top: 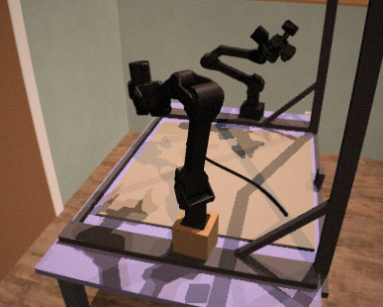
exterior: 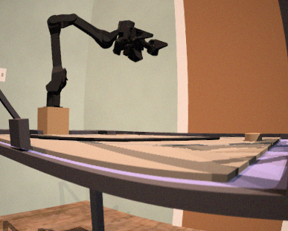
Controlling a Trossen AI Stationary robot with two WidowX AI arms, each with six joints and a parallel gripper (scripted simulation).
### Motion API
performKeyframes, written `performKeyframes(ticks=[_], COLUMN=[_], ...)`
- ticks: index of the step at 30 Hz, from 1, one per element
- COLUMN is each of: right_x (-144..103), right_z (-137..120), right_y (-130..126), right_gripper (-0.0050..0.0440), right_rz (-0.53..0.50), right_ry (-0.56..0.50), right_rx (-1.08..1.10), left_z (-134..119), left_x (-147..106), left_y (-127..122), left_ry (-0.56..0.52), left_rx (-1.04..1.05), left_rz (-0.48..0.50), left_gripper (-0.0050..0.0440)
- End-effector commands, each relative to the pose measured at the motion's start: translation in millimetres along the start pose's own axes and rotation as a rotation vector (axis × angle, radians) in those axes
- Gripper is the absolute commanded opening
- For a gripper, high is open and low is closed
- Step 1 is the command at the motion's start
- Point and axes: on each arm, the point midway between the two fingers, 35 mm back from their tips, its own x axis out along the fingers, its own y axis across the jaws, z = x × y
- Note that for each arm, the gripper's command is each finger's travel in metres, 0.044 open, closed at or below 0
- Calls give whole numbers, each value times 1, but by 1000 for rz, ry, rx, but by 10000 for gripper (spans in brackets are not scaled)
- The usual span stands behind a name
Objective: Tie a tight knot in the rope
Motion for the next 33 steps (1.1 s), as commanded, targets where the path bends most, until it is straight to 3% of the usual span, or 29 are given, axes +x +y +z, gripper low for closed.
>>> performKeyframes(ticks=[1,17,25,31,33], right_x=[1,1,6,25,30], right_z=[-3,-3,0,10,13], right_y=[-2,-2,-8,-24,-28], right_gripper=[440,440,248,104,85], right_rz=[-1,-1,-5,-7,-4], right_ry=[4,4,-6,-54,-68], right_rx=[7,7,19,67,80], left_z=[-8,-8,-6,2,4], left_x=[-1,-1,-1,-1,-1], left_y=[1,1,0,-5,-5], left_ry=[14,14,-3,-71,-90], left_rx=[16,16,60,217,256], left_rz=[0,0,-13,-47,-53], left_gripper=[440,440,248,104,85])
